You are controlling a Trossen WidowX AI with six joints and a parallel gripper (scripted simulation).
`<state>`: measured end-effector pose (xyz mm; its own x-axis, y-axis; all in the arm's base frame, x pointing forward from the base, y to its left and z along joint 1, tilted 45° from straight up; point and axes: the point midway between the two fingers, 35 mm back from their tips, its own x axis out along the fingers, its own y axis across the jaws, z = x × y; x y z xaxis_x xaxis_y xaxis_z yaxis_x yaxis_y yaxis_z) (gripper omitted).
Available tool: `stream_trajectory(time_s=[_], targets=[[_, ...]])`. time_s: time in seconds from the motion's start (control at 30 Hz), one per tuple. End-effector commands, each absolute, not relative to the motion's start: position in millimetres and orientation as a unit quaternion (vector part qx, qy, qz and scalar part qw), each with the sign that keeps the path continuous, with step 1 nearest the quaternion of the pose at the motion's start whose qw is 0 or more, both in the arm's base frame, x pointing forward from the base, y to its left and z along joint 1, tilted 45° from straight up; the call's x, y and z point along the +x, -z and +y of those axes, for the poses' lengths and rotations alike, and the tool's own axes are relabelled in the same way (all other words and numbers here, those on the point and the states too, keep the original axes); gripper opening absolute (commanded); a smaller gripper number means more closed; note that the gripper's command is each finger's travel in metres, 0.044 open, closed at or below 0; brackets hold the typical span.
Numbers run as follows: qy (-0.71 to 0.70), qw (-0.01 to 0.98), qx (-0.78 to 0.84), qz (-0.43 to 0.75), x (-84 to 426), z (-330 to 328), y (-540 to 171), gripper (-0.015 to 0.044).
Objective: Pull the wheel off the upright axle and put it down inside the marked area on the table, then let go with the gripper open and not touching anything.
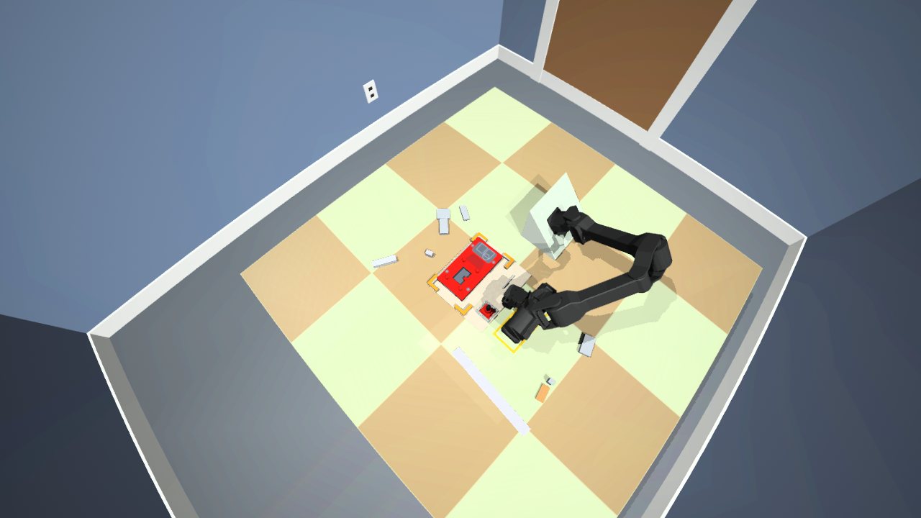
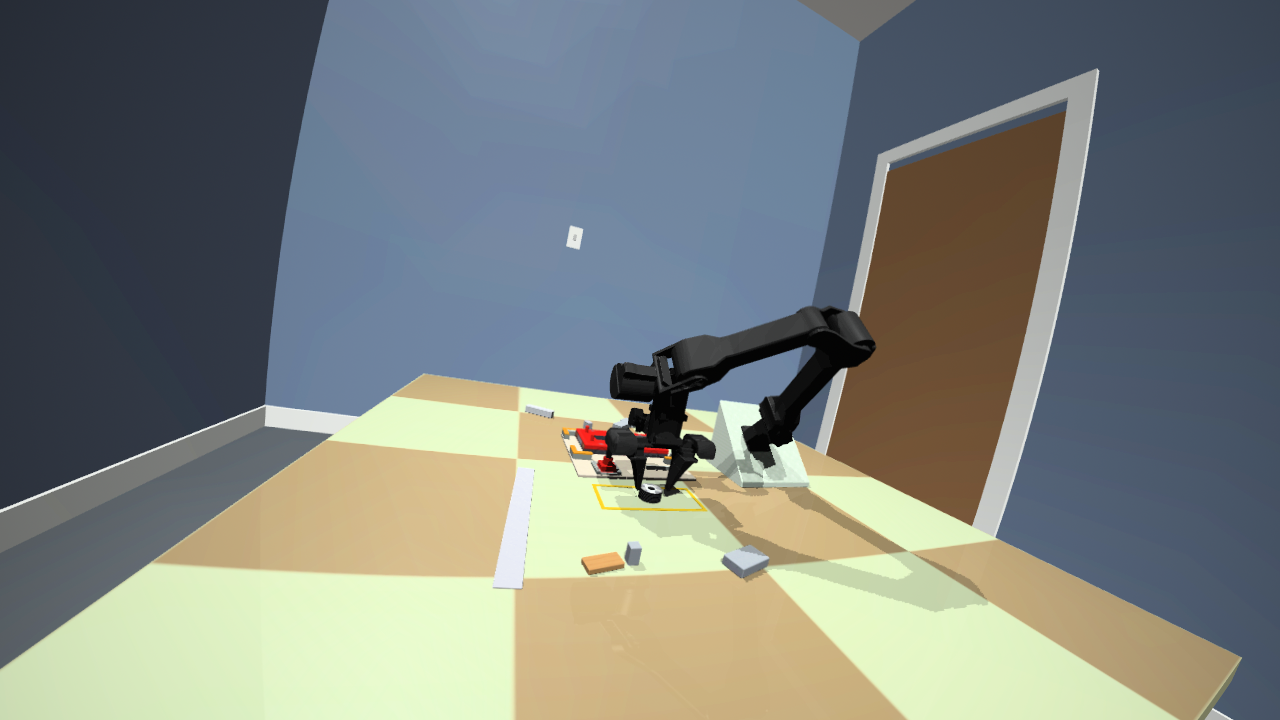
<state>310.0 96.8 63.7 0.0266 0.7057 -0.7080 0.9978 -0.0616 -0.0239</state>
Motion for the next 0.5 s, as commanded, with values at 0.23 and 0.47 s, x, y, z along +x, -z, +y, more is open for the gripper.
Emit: stream_trajectory(time_s=[0.23,0.47], targets=[[0.284,0.256,0.675,0.631,309.6,58.5,-101.5,0.03],[0.29,0.258,0.675,0.628,265.4,24.8,-101.1,0.044]])
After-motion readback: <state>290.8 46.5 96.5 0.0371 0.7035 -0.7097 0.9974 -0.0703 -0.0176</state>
